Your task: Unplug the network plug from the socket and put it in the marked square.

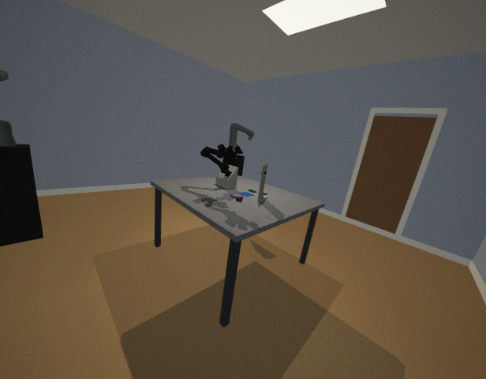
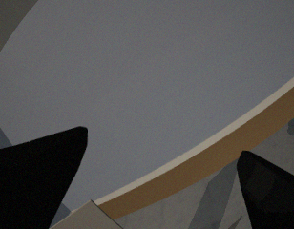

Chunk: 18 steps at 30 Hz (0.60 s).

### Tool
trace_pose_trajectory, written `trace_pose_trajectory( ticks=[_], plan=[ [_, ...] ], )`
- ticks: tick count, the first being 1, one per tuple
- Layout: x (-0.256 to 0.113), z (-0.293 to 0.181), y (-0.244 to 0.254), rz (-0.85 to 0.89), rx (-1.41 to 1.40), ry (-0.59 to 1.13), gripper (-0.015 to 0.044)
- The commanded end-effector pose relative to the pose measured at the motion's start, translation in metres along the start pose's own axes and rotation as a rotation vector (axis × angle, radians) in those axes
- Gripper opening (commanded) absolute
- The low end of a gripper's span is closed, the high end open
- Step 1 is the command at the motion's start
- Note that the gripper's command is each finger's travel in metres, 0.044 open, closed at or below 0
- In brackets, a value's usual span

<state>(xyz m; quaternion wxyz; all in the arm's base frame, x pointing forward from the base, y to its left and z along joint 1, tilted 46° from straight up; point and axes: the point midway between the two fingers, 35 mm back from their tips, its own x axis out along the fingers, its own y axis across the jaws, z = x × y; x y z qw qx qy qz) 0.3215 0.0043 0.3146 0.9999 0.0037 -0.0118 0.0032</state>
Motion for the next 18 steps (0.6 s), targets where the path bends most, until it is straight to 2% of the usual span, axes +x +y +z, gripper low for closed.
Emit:
trace_pose_trajectory(
  ticks=[1, 9, 18],
  plan=[
    [0.000, -0.002, 0.000, 0.002, 0.004, 0.004, 0.0374],
    [0.007, -0.074, 0.009, 0.092, 0.199, 0.172, 0.0164],
    [-0.006, -0.159, 0.020, 0.159, 0.475, 0.401, 0.0156]
  ],
)
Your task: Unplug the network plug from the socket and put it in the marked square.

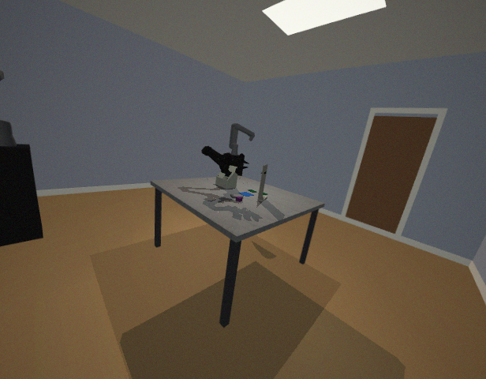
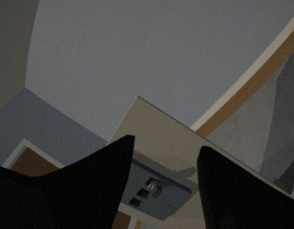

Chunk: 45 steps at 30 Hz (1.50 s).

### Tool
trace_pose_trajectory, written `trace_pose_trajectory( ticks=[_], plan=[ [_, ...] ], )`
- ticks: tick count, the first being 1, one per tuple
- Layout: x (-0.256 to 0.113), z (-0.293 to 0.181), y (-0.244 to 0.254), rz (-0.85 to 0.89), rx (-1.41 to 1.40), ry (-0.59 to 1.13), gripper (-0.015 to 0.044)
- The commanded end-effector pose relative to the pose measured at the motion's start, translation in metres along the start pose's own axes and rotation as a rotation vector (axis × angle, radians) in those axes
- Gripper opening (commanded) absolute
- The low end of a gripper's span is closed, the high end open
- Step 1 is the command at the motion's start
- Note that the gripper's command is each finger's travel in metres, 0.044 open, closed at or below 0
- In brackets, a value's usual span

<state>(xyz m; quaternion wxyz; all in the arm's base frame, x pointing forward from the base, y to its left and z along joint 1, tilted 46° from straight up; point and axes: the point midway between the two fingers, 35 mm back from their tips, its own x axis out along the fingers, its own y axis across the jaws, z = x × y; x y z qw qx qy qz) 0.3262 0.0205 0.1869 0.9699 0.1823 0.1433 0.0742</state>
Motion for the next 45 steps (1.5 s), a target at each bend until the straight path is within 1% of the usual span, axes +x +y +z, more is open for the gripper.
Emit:
trace_pose_trajectory(
  ticks=[1, 7, 9, 19, 40, 45],
  plan=[
    [0.002, -0.041, -0.009, 0.028, 0.148, 0.110, 0.0156],
    [-0.004, -0.096, -0.017, 0.047, 0.360, 0.258, 0.0156],
    [-0.007, -0.107, -0.018, 0.049, 0.408, 0.290, 0.0156],
    [-0.006, -0.108, -0.018, 0.049, 0.414, 0.294, 0.0156],
    [0.051, -0.110, -0.018, 0.050, 0.414, 0.292, 0.0156],
    [0.054, -0.110, -0.018, 0.050, 0.414, 0.292, 0.0156]
  ],
)
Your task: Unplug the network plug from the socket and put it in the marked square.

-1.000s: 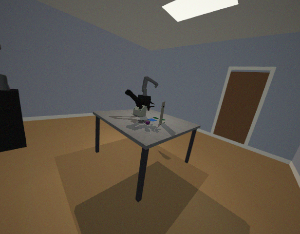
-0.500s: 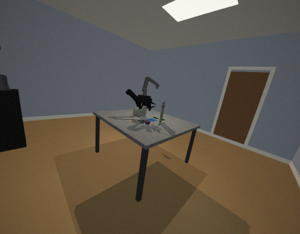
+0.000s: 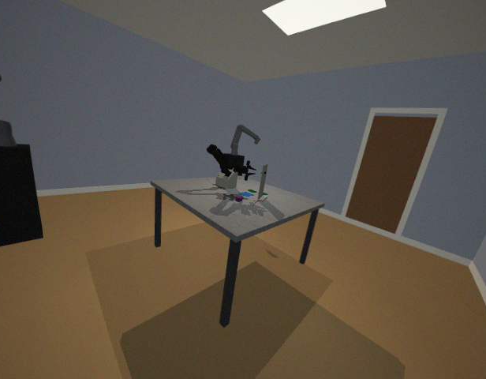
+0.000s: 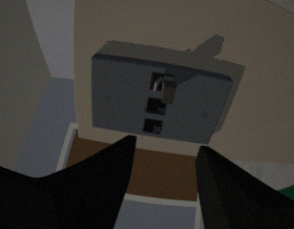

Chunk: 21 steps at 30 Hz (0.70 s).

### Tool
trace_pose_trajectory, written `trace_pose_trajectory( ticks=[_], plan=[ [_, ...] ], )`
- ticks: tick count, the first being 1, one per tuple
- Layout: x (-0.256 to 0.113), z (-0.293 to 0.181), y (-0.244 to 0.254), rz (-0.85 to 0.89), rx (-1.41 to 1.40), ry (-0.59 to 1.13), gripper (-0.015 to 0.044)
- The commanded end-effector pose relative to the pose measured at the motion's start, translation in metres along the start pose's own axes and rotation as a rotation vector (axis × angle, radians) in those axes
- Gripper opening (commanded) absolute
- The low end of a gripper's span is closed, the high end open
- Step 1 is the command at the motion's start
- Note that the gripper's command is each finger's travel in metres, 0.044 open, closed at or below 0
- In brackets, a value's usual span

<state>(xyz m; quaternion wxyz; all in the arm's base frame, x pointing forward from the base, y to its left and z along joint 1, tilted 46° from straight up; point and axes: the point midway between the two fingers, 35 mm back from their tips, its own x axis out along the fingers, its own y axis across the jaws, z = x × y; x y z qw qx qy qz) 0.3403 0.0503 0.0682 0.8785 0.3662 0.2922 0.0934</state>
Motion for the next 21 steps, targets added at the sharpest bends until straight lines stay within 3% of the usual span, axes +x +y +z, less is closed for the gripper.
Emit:
trace_pose_trajectory(
  ticks=[1, 21],
  plan=[
    [0.006, 0.003, 0.001, 0.002, 0.003, -0.006, 0.0156],
    [0.030, 0.012, 0.002, 0.003, 0.002, -0.007, 0.0156]
  ],
)
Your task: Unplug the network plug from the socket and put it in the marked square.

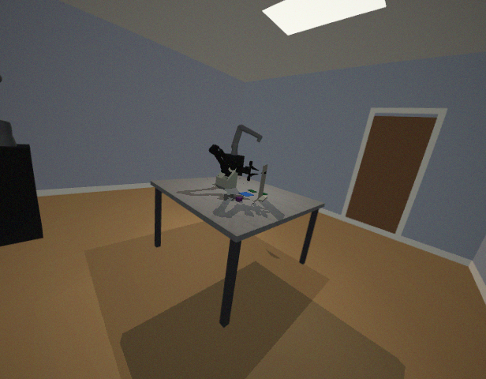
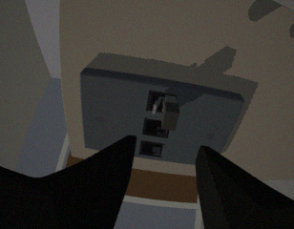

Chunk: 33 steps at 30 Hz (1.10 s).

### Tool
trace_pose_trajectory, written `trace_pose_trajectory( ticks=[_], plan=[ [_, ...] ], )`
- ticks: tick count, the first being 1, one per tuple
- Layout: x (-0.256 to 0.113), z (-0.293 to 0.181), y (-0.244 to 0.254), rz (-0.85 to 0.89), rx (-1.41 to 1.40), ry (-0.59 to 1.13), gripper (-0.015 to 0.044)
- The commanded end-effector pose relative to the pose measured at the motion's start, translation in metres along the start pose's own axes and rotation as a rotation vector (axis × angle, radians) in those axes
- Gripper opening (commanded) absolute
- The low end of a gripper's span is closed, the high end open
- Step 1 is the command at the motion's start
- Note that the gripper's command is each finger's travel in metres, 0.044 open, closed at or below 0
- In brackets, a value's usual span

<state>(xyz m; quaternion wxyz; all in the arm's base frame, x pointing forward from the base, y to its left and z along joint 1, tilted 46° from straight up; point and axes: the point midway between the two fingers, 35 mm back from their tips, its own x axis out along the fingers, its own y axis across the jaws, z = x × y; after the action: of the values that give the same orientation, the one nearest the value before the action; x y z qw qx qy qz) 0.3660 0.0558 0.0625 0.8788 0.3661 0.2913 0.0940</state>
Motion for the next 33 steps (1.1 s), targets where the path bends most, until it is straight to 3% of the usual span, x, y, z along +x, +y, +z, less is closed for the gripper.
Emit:
trace_pose_trajectory(
  ticks=[1, 26, 33],
  plan=[
    [0.006, 0.003, 0.001, 0.002, 0.003, -0.005, 0.0156],
    [0.036, 0.009, 0.000, 0.003, 0.003, -0.006, 0.0156],
    [0.036, 0.009, 0.000, 0.003, 0.003, -0.006, 0.0109]
  ],
)
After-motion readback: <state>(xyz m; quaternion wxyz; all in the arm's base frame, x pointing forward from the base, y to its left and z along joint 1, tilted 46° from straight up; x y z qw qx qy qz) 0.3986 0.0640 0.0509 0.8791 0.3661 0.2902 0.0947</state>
